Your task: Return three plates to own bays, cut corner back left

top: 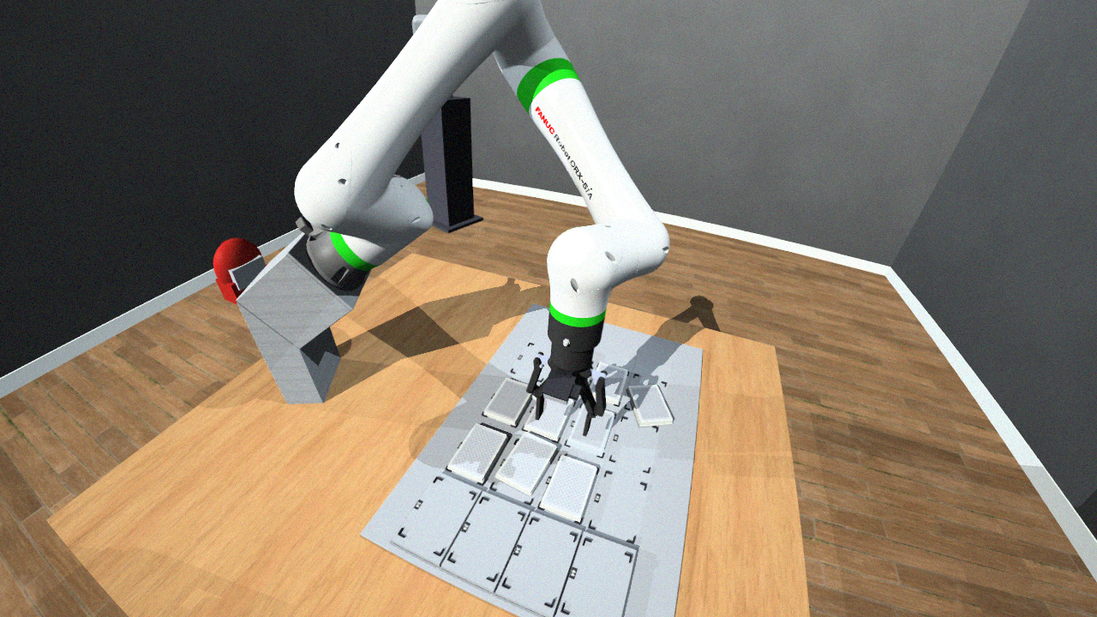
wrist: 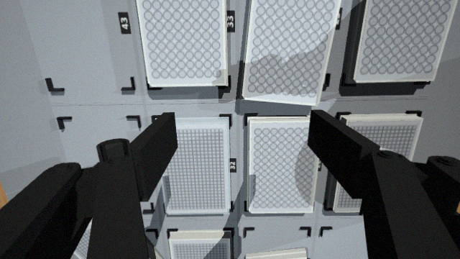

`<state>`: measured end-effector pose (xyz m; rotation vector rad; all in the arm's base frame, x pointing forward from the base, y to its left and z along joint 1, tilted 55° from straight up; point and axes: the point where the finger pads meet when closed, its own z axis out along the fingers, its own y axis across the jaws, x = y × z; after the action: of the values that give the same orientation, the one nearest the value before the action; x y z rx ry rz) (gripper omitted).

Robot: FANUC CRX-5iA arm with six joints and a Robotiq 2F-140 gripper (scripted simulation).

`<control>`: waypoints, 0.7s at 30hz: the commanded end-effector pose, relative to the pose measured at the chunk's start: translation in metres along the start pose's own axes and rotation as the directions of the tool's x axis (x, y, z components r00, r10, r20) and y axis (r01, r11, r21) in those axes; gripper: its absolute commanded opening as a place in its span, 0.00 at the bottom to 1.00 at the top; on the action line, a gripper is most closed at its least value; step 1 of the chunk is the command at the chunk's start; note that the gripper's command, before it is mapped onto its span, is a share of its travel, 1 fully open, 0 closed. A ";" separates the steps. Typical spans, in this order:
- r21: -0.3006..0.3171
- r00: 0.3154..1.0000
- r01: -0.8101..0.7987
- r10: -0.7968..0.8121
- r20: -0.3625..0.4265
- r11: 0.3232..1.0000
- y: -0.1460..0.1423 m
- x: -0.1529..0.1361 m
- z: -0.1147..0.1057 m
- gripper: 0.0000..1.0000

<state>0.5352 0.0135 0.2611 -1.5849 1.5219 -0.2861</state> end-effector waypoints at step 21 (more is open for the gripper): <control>0.001 1.000 0.001 -0.001 -0.001 1.000 0.045 -0.012 -0.007 1.00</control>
<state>0.5020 0.0262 0.2403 -1.5850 1.5214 -0.2855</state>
